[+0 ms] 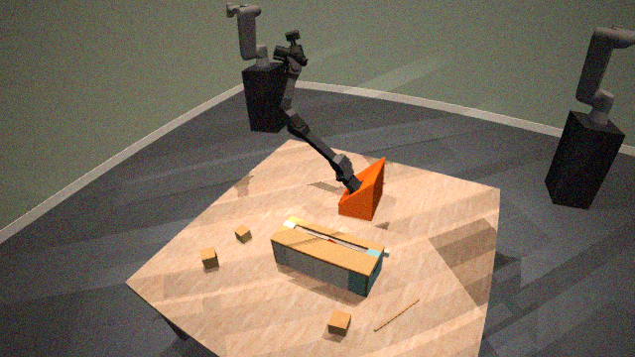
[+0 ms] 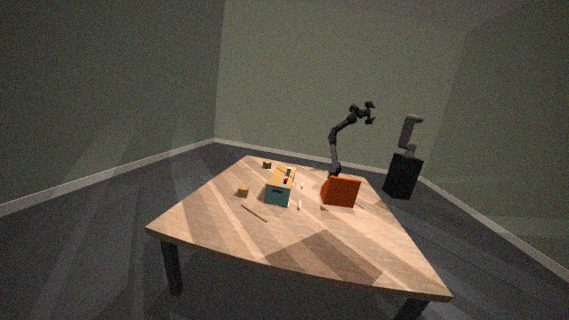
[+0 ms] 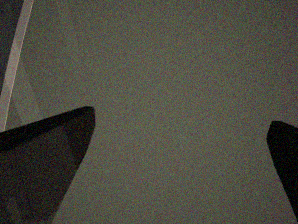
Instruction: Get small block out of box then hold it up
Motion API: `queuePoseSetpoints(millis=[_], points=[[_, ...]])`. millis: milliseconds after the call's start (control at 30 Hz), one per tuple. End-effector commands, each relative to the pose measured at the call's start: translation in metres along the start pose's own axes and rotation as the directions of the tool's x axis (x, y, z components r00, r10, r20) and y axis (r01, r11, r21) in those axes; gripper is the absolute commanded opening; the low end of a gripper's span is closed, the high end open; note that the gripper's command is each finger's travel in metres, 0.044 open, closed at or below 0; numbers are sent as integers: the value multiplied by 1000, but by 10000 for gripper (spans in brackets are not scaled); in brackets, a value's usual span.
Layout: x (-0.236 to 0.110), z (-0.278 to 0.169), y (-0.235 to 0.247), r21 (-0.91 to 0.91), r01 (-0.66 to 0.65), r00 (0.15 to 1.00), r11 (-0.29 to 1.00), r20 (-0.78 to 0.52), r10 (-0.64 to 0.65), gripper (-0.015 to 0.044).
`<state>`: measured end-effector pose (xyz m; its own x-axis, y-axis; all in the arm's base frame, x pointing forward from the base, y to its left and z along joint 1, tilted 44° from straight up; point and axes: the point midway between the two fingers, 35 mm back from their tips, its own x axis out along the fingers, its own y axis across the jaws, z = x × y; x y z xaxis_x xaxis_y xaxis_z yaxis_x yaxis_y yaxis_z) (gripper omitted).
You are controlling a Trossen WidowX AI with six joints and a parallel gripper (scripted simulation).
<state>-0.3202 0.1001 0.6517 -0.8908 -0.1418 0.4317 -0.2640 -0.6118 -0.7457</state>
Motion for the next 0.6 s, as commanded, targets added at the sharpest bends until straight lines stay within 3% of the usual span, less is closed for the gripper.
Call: queuePoseSetpoints(millis=[0, 367, 567], points=[[0, -1, 0, 0, 1, 1000, 1000, -3, -1, 400], [-27, -90, -25, -6, 84, 959, 996, -272, -82, 400], [-58, -155, -39, 0, 140, 880, 990, -459, -125, 400]])
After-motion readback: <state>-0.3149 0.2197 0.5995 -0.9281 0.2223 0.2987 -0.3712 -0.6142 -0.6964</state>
